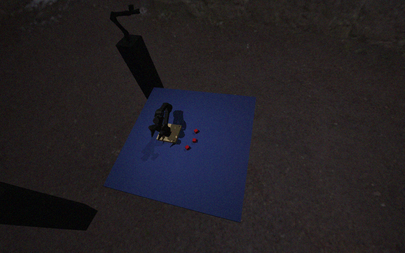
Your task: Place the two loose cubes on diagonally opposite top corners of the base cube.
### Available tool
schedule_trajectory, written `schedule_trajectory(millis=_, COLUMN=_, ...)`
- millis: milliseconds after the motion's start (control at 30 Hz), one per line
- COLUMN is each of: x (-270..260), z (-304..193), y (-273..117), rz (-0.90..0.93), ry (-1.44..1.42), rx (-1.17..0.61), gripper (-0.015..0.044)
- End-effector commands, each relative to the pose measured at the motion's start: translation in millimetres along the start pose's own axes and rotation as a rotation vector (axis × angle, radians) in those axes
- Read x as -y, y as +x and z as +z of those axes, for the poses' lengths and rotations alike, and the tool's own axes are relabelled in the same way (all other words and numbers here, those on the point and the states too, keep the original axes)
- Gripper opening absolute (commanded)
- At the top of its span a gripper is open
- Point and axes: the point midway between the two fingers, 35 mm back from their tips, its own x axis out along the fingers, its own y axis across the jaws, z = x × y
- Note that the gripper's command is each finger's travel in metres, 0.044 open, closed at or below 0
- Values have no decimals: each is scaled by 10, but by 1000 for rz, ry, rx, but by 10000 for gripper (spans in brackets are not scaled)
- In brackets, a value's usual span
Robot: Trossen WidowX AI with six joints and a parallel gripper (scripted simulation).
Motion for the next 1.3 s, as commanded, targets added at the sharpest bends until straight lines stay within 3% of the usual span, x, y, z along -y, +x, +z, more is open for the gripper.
schedule_trajectory(millis=0, x=-4, z=1, y=0, rz=2, ry=0, rx=-2, gripper=374)
schedule_trajectory(millis=133, x=-95, z=17, y=4, rz=37, ry=-3, rx=-39, gripper=269)
schedule_trajectory(millis=167, x=-138, z=23, y=6, rz=53, ry=-4, rx=-56, gripper=265)
schedule_trajectory(millis=733, x=-1012, z=106, y=-151, rz=259, ry=-67, rx=-381, gripper=265)
schedule_trajectory(millis=1267, x=-1966, z=-219, y=-465, rz=304, ry=-186, rx=-688, gripper=265)
